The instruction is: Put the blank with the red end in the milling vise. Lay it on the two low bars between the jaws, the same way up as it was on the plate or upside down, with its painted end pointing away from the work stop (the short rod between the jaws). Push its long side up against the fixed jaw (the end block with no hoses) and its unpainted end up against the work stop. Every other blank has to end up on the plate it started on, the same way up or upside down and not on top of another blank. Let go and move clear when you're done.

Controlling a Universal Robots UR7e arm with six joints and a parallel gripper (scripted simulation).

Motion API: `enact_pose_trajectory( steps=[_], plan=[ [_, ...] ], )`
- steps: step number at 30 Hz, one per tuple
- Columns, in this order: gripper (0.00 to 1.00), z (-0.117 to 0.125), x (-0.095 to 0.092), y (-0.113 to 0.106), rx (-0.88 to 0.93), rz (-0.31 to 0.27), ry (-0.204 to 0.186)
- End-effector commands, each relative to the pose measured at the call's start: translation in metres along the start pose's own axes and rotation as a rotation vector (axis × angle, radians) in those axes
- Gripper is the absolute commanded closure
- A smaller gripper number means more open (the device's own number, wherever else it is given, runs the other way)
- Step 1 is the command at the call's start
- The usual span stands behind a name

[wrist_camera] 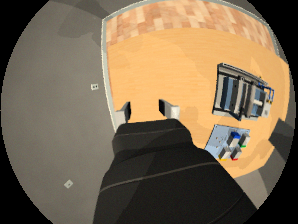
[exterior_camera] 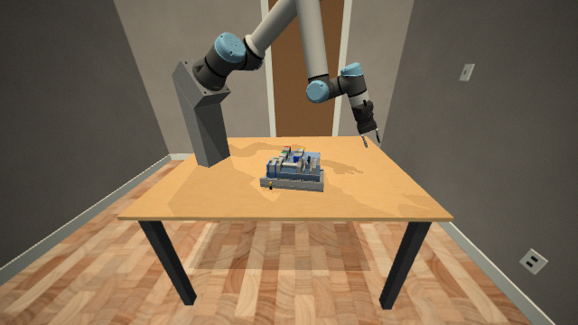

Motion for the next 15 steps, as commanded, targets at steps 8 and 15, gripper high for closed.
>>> enact_pose_trajectory(
  steps=[8,15],
  plan=[
    [0.0,0.002,-0.004,-0.004,0.019,0.025,-0.053],
    [0.0,0.022,-0.023,-0.02,0.087,0.106,-0.249]
  ],
)
Point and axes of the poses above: the point where the finger pads meet when closed, its own x axis out along the fingers, its own z axis across the jaws, y = z × x, the point moved 4 cm from there along -x, back along the fingers, and after that the axes turned 14 degrees about x, right-handed, at the moved point
